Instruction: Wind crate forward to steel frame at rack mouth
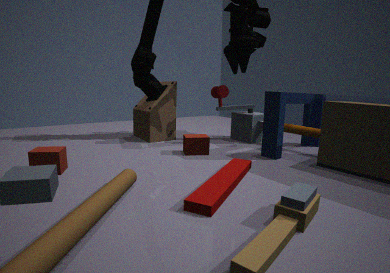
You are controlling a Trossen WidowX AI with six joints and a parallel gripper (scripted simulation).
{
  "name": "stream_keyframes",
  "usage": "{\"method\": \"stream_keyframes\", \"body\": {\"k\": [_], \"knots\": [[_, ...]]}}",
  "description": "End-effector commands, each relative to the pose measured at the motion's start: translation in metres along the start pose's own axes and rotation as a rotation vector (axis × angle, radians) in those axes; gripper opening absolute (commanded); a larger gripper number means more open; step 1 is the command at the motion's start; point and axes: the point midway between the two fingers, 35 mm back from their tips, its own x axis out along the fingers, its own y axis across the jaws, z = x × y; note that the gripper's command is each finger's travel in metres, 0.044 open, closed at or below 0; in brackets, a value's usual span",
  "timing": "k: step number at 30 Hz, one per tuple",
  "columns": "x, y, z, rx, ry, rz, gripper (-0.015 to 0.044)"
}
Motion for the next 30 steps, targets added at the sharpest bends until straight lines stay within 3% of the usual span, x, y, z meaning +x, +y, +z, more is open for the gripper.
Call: {"method": "stream_keyframes", "body": {"k": [1,7,11,30], "knots": [[0.041,-0.002,-0.005,-0.005,0.024,-0.009,0.0440],[0.054,-0.002,-0.006,-0.003,0.026,-0.011,0.0440],[0.087,-0.003,-0.008,-0.002,0.026,-0.012,0.0440],[0.113,-0.004,-0.008,-0.001,0.026,-0.012,0.0440]]}}
